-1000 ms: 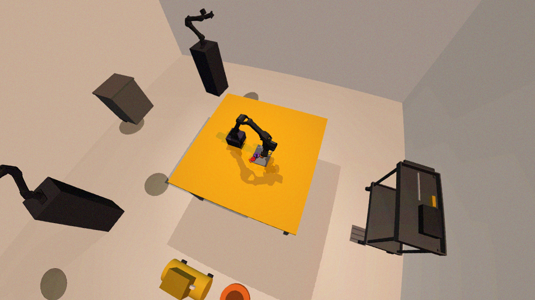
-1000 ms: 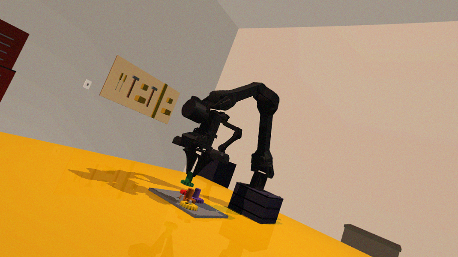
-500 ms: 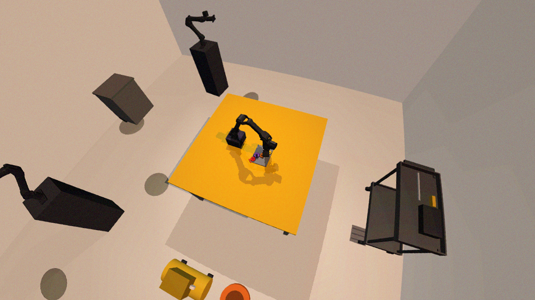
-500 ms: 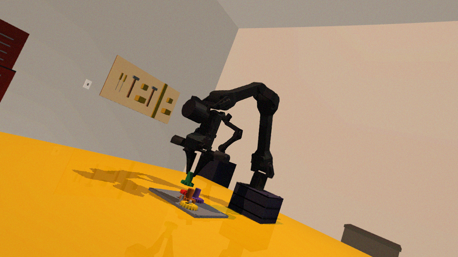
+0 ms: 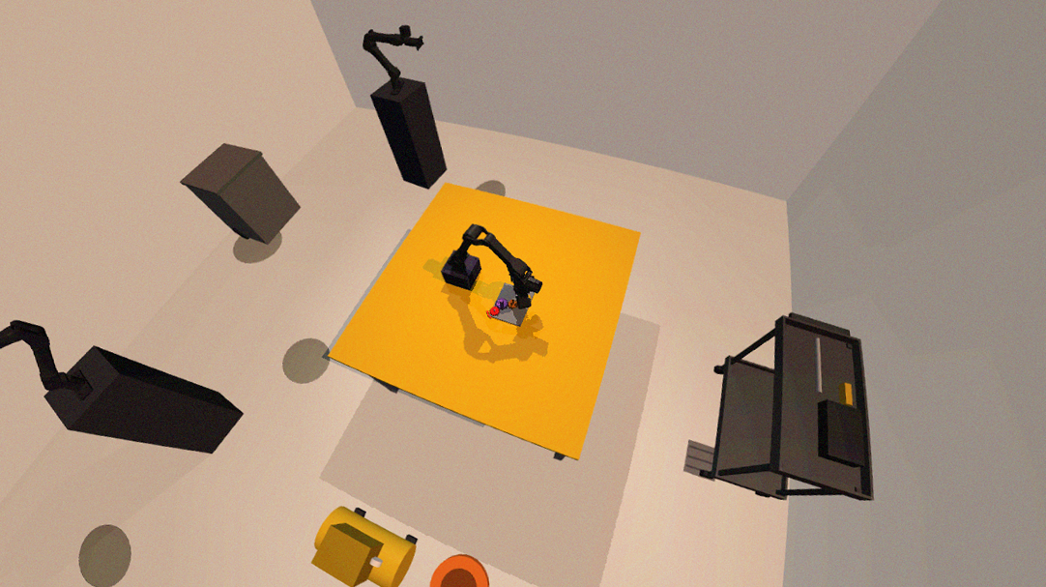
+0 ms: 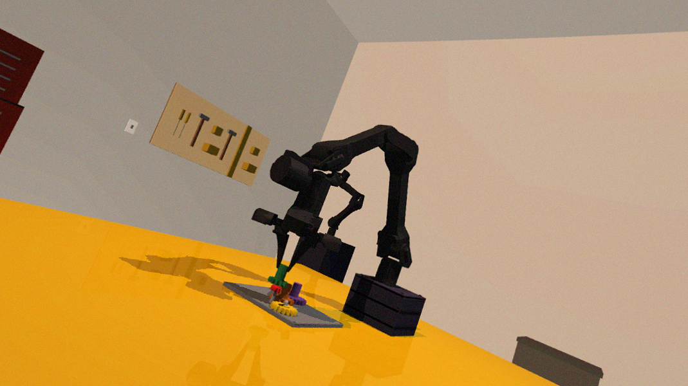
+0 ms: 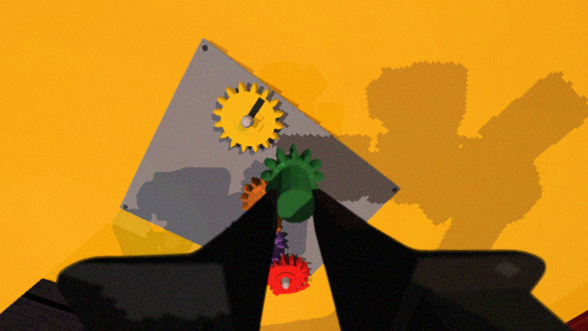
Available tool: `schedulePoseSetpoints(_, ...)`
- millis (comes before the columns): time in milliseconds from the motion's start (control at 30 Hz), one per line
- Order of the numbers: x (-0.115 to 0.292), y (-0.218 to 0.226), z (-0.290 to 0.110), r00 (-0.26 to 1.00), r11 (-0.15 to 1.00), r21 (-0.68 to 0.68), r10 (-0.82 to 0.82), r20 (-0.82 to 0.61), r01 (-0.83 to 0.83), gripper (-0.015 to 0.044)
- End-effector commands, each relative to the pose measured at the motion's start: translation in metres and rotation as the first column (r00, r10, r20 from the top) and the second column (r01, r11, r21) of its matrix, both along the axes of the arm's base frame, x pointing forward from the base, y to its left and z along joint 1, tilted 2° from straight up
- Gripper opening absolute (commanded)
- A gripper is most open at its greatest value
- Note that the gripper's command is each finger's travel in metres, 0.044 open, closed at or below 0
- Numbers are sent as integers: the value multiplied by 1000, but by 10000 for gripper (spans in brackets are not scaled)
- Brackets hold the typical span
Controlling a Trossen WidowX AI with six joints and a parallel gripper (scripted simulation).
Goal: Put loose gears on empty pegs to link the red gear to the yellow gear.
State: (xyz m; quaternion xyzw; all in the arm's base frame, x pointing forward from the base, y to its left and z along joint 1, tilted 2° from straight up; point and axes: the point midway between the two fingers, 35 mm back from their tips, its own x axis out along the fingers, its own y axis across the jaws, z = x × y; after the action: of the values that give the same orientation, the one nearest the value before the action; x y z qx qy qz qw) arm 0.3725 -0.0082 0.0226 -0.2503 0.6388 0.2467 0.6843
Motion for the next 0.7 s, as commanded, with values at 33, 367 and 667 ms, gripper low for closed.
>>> schedulePoseSetpoints(33, -2, 1, -9, 1000, 1000, 4, 15, -9, -15, 0)
schedulePoseSetpoints(367, -1, 2, -22, 985, 985, 14, -171, -14, 171, 0)
schedulePoseSetpoints(667, -1, 1, -30, 929, 929, 23, -369, -22, 369, 0)
